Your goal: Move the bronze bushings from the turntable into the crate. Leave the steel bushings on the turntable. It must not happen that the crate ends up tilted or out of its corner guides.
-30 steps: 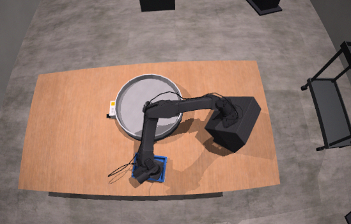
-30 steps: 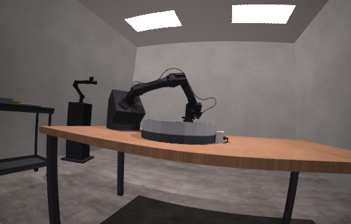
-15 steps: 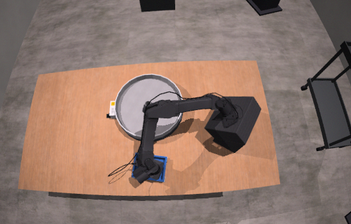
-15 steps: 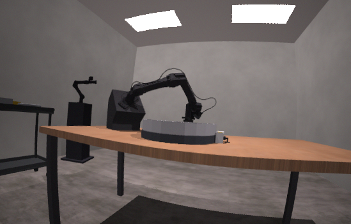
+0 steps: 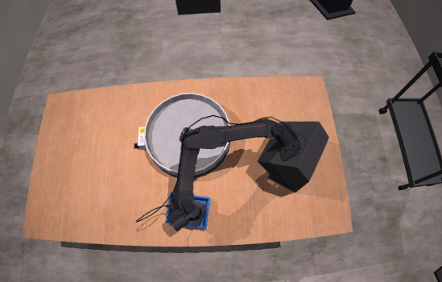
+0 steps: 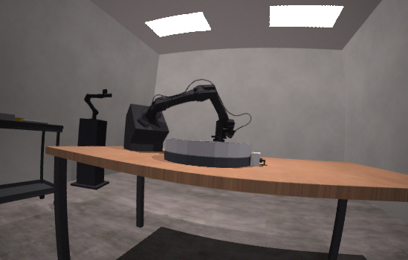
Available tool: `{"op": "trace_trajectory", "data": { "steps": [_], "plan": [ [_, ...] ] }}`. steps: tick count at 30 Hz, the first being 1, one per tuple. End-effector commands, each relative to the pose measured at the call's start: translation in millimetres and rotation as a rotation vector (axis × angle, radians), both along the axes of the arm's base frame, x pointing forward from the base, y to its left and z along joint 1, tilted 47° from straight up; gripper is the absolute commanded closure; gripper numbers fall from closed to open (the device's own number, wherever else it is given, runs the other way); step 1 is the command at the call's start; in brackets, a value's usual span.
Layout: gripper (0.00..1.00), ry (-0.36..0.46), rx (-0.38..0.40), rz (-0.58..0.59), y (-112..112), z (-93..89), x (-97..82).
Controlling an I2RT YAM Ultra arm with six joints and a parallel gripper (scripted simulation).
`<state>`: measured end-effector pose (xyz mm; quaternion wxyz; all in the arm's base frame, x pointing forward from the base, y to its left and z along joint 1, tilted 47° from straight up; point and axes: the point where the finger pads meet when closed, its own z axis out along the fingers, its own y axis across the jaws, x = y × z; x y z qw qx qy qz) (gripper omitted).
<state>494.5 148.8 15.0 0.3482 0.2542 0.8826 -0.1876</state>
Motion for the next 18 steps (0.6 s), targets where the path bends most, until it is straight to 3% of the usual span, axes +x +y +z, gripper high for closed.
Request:
{"op": "trace_trajectory", "data": {
  "steps": [1, 16, 17, 18],
  "plan": [
    [1.0, -0.041, 0.025, 0.031, 20.2, 14.2, 6.6],
    [1.0, -0.041, 0.025, 0.031, 20.2, 14.2, 6.6],
    [0.86, -0.041, 0.025, 0.031, 20.2, 14.2, 6.6],
    [0.86, -0.041, 0.025, 0.031, 20.2, 14.2, 6.7]
  ]
}}
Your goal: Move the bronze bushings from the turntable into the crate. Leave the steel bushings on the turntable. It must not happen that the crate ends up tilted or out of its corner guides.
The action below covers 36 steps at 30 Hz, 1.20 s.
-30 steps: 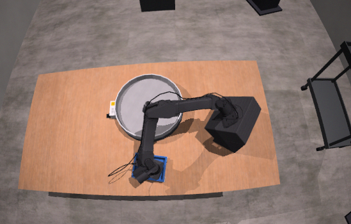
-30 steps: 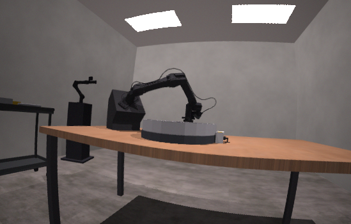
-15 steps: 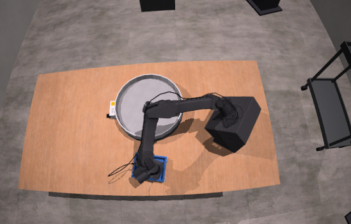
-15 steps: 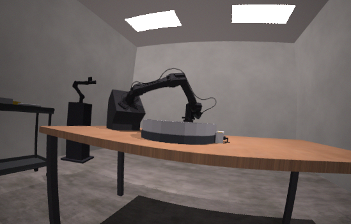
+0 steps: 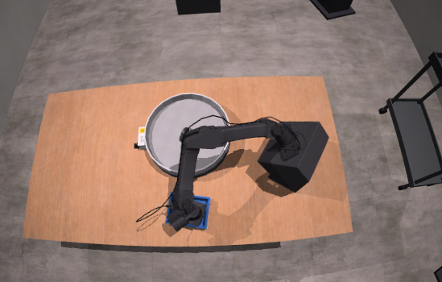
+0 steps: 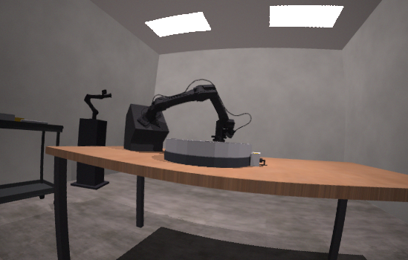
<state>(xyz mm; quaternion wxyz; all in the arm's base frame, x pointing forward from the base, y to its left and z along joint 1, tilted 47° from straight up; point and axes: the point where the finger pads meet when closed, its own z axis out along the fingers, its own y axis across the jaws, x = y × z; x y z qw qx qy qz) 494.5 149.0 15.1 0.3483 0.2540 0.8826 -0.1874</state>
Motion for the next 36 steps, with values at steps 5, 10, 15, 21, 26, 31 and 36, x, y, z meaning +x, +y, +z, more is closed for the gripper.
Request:
{"op": "trace_trajectory", "data": {
  "steps": [5, 10, 15, 21, 26, 31, 36],
  "plan": [
    [0.86, -0.041, 0.025, 0.03, 19.9, 14.2, 6.7],
    [0.86, -0.041, 0.025, 0.03, 19.9, 14.2, 6.7],
    [0.86, -0.041, 0.025, 0.03, 19.9, 14.2, 6.7],
    [0.86, -0.041, 0.025, 0.03, 19.9, 14.2, 6.7],
    [0.86, -0.041, 0.025, 0.03, 19.9, 14.2, 6.7],
    [0.86, -0.041, 0.025, 0.03, 19.9, 14.2, 6.7],
    [0.86, -0.039, 0.023, 0.025, 19.1, 19.7, 4.0]
  ]
}}
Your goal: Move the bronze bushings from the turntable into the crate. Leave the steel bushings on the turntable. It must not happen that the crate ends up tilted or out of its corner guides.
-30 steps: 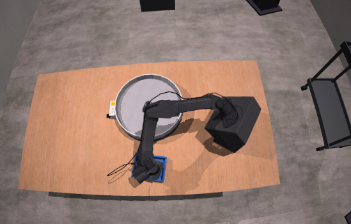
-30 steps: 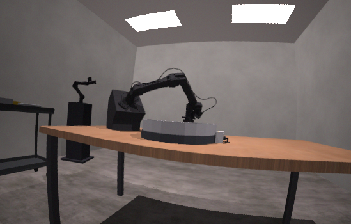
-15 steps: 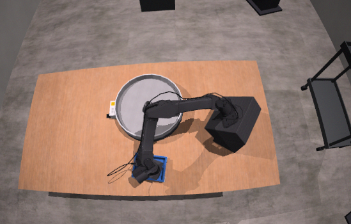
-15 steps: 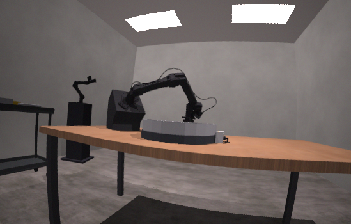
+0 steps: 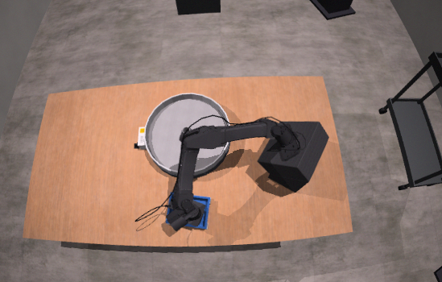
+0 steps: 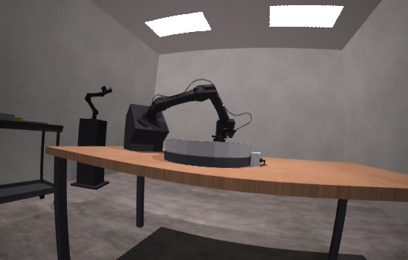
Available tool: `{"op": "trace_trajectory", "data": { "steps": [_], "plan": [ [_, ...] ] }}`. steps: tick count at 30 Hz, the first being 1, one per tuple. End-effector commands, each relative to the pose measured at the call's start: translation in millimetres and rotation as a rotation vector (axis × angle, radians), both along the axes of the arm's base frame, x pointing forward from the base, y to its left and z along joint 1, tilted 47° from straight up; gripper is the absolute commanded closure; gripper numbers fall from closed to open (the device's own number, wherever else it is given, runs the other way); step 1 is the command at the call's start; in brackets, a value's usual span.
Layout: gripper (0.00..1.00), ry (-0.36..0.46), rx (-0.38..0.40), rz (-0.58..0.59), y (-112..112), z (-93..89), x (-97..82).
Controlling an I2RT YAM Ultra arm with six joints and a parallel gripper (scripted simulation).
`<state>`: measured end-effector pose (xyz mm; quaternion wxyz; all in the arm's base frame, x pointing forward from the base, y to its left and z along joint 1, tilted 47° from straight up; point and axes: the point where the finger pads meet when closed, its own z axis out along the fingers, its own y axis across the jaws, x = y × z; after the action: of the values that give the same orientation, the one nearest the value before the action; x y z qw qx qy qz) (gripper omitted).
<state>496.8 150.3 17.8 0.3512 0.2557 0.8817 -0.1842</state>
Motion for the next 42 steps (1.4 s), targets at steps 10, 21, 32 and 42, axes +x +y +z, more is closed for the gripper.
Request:
{"op": "trace_trajectory", "data": {
  "steps": [10, 21, 32, 42],
  "plan": [
    [0.86, -0.046, 0.021, 0.02, 27.4, 37.4, -9.4],
    [0.86, -0.044, 0.024, 0.021, 51.3, 71.1, -37.8],
    [0.86, -0.041, 0.022, 0.021, 59.9, 81.4, -48.2],
    [0.86, -0.041, 0.023, 0.021, 60.1, 82.2, -48.4]
  ]
}}
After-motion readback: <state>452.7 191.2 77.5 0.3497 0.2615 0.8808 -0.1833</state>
